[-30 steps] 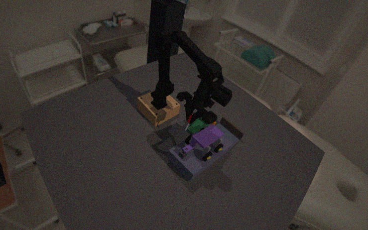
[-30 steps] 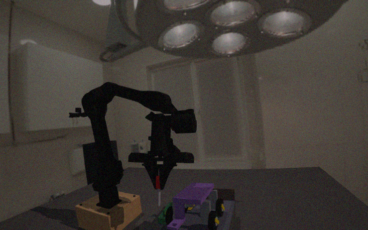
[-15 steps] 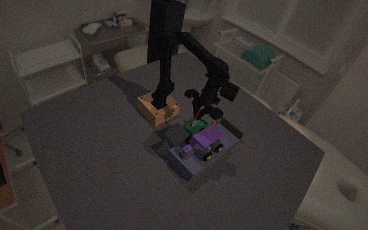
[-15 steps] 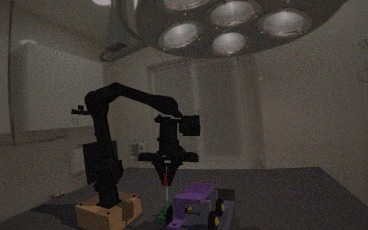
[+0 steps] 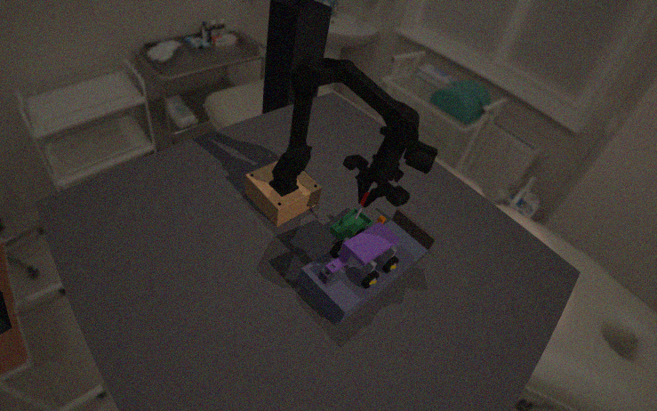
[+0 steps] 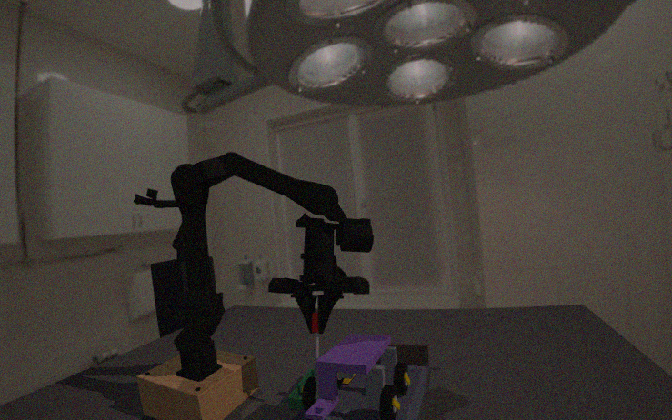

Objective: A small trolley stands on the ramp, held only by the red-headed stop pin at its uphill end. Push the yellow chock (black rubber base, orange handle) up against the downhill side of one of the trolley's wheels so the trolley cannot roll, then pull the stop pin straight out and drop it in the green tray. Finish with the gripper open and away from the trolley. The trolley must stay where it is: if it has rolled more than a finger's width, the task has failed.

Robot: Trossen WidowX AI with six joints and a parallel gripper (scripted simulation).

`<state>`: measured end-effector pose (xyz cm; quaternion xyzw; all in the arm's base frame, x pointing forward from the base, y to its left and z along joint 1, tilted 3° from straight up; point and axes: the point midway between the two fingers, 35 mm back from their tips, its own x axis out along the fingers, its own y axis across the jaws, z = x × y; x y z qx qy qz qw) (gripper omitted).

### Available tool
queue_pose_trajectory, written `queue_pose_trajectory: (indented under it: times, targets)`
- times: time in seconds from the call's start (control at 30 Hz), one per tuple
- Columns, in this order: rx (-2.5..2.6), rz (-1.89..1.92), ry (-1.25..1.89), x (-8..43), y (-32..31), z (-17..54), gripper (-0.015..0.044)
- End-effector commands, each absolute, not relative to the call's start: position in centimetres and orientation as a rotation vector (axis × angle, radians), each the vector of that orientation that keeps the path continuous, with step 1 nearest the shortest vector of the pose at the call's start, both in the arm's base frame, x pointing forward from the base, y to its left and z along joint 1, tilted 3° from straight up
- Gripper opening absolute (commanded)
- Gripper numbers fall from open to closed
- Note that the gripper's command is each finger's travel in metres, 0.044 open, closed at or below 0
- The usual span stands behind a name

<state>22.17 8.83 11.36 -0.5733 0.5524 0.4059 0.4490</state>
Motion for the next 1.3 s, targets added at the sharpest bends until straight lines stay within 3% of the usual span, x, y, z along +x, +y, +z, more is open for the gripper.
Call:
queue_pose_trajectory:
  times: [0.0,0.37,1.27]
  targets:
    - [-1.414,1.007,1.362,22.15,10.65,11.25,0.0]
    - [-1.478,1.093,1.308,22.09,11.43,11.17,0.0]
    - [-2.002,1.713,0.694,21.92,10.92,11.22,0.0]
